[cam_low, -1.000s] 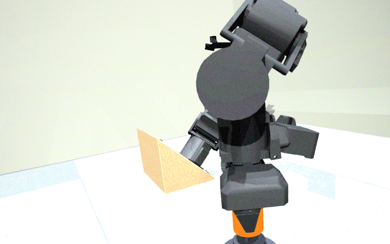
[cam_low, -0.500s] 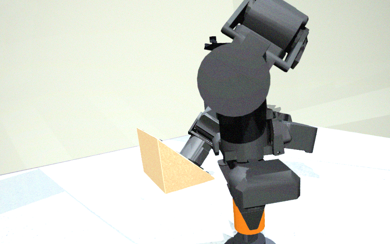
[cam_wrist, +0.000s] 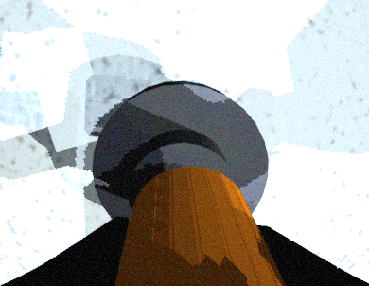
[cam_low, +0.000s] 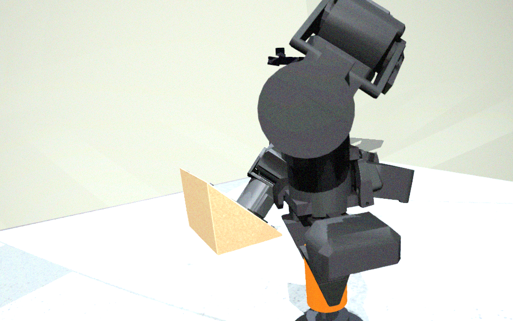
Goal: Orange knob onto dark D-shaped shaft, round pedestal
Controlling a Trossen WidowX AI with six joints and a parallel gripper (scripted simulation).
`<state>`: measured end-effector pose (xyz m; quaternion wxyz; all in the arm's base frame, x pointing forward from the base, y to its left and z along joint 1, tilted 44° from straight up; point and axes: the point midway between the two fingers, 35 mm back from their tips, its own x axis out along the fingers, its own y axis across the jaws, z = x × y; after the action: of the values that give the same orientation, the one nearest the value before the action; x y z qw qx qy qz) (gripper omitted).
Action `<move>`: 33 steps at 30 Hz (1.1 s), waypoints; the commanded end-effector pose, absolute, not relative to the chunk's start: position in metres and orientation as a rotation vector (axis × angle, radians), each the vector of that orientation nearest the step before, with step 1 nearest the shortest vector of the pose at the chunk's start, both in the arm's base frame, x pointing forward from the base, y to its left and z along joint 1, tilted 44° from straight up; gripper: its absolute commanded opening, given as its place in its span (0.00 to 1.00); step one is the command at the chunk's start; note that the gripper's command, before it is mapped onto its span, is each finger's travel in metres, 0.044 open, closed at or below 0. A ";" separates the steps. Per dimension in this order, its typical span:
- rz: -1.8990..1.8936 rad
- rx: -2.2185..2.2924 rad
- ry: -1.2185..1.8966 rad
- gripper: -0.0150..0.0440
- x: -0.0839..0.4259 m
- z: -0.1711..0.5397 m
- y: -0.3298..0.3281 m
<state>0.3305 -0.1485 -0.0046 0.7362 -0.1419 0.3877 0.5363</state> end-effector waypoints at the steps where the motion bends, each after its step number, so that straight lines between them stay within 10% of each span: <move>1: 1.179 -0.317 0.848 0.25 0.329 -0.004 -0.148; 33: 1.179 -0.317 0.848 0.25 0.329 -0.005 -0.148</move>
<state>0.3306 -0.1482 -0.0036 0.7359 -0.1448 0.3863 0.5369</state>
